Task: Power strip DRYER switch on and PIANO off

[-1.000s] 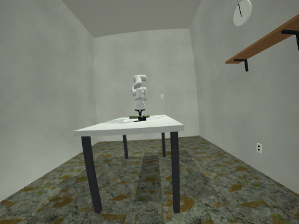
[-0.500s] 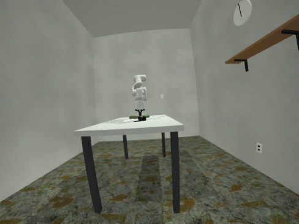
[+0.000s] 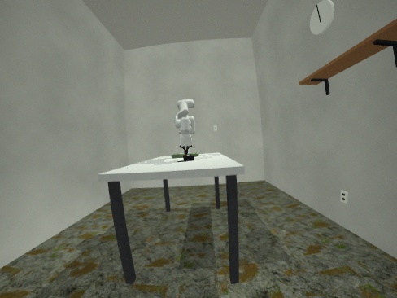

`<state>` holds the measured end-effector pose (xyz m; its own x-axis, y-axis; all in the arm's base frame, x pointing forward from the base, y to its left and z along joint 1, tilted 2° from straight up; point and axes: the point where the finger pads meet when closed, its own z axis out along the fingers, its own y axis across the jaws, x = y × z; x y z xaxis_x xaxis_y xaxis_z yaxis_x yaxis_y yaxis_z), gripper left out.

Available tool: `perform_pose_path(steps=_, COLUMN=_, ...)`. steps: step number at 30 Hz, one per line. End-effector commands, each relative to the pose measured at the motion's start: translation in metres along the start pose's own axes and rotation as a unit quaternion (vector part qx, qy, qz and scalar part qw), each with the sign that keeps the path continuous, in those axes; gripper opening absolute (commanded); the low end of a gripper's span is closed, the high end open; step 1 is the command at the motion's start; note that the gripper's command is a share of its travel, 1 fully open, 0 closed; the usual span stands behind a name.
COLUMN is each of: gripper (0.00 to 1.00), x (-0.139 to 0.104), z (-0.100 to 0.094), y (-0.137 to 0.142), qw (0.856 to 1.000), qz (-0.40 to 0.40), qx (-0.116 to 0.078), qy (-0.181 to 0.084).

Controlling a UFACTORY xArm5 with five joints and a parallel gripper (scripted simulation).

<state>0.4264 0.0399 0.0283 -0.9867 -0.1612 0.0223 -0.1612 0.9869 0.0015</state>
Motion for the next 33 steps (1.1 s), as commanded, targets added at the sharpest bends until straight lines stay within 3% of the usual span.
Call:
perform_pose_path(steps=1, gripper=0.00, x=-0.0013, z=0.0004, y=-0.0003, qw=1.000, qz=0.000, qx=0.000, qy=-0.002)
perform_pose_path(steps=33, gripper=0.00, x=-0.0011, z=0.0057, y=-0.0008, qw=1.000, qz=0.000, qx=0.000, qy=-0.002)
